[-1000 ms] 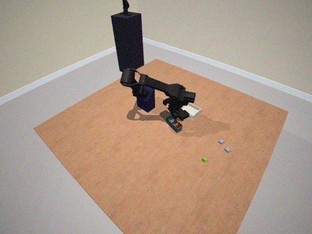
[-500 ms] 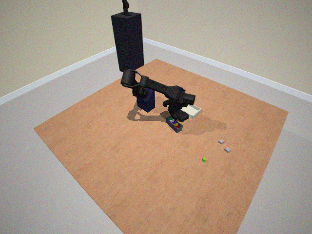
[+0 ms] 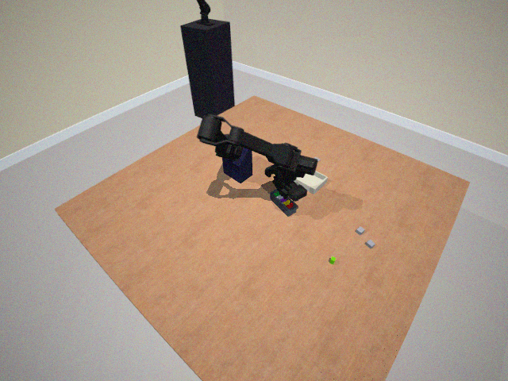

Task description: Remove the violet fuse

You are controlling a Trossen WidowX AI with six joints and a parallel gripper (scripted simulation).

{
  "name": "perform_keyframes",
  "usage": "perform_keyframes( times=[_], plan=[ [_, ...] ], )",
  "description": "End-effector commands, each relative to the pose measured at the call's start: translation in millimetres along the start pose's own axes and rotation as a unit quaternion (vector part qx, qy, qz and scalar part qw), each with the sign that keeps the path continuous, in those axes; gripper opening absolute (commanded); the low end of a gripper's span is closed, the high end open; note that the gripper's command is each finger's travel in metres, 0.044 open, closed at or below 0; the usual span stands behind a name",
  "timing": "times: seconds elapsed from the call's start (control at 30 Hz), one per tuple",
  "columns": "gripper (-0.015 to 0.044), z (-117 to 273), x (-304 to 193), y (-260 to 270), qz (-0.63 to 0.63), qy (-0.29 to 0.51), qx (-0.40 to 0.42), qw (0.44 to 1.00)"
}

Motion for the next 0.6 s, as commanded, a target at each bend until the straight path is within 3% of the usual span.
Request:
perform_keyframes(
  times=[0.0,0.57],
  plan=[
    [0.0074,-4.3,-0.2,1.6,0.005,0.004,0.001,1.0],
    [0.0074,-12.2,-0.3,1.6,0.005,0.004,0.001,1.0]
  ],
)
Point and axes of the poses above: the point midway between the two fingers, 35 mm back from their tips, its own z axis back along the fingers, its own y axis across the jaws, x = y × z, the point moved 7 cm from there along z, back along the fingers, and after that the axes turned 5 degrees about -z, right-handed, at the moved point
